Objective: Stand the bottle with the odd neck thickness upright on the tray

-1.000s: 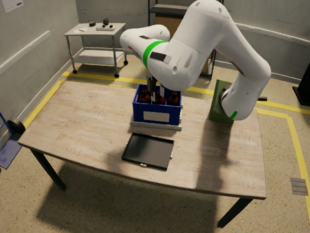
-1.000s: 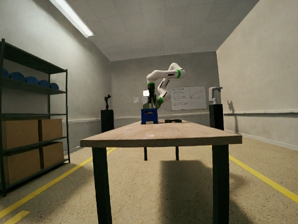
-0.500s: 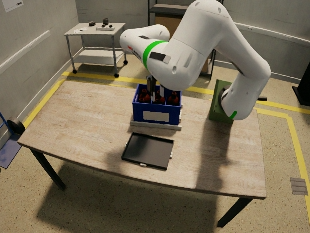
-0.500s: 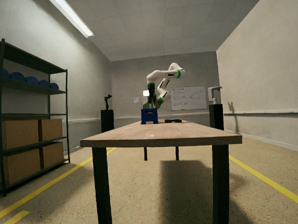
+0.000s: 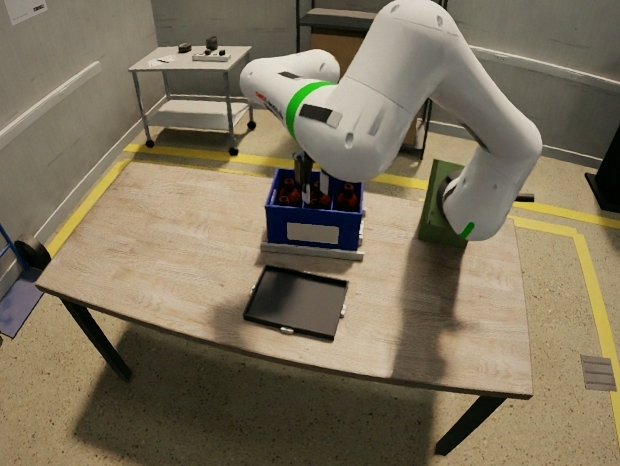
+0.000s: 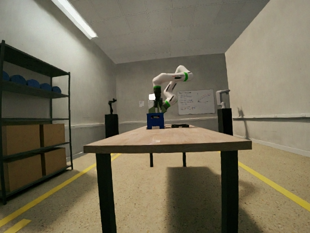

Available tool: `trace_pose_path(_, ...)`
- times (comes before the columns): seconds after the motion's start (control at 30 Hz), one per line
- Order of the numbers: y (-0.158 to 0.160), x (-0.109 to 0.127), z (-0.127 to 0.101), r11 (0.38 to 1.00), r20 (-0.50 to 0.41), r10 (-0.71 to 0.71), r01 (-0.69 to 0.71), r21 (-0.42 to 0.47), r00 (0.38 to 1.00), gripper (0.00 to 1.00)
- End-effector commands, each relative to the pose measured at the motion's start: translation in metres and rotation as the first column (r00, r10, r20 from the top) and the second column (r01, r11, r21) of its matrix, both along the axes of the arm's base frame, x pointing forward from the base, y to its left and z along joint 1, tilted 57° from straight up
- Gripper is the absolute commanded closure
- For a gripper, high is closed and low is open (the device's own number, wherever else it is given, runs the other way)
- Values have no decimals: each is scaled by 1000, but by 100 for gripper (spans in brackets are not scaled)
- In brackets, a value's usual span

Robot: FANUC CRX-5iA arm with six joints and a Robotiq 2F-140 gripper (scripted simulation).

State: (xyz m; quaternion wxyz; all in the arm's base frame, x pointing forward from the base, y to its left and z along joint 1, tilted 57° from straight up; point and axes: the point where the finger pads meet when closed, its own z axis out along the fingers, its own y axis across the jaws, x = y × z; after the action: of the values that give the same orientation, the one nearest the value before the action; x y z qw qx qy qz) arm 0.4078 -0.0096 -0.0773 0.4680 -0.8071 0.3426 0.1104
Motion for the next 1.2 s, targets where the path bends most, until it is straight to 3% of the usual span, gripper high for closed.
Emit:
trace_pose_path(0.0,-1,0,0,1000,1,-1,1,-1,1000,56)
trace_pose_path(1.17,5,1,-4,1000,1,-1,1,-1,1000,56)
